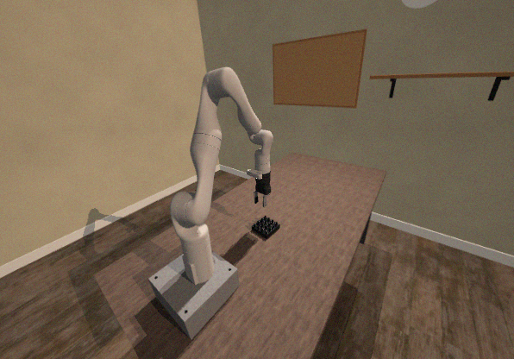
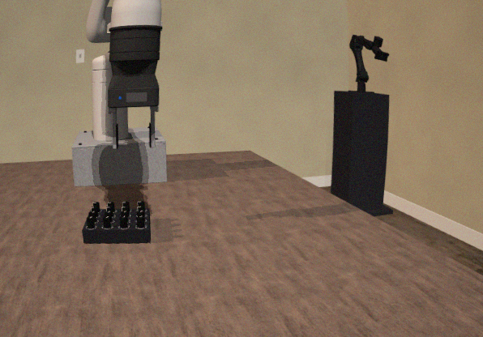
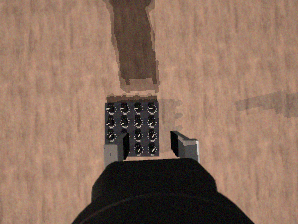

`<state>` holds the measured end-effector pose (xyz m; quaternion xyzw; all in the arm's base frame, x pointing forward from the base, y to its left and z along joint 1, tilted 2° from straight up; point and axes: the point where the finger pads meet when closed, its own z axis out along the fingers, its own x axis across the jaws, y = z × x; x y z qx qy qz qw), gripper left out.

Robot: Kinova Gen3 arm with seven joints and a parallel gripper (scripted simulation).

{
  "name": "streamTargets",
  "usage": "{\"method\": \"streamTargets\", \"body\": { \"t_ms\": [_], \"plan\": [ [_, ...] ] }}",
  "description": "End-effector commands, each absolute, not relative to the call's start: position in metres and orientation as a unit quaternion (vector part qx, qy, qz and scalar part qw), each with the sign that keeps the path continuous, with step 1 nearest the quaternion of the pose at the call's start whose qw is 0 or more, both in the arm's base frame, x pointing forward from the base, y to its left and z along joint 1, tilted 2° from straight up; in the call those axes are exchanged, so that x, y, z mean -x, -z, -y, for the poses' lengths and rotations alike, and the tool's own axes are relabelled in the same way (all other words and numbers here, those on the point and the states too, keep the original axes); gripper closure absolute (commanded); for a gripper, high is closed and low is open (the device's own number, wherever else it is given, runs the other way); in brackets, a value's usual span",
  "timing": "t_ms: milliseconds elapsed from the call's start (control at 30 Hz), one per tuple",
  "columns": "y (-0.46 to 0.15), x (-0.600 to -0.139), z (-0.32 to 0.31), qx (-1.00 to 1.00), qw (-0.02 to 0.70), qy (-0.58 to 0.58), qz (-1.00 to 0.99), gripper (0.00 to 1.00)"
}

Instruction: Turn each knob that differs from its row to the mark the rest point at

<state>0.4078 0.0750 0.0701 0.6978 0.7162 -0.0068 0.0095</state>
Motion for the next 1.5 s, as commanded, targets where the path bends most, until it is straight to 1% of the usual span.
{"method": "streamTargets", "body": {
  "t_ms": [0, 333, 1467],
  "plan": [
    [-0.096, -0.415, -0.081, -0.696, 0.016, -0.008, -0.718, 0.00],
    [-0.115, -0.415, -0.081, -0.696, 0.016, -0.008, -0.718, 0.00],
    [-0.115, -0.415, -0.081, -0.696, 0.016, -0.008, -0.718, 0.00]
  ]
}}
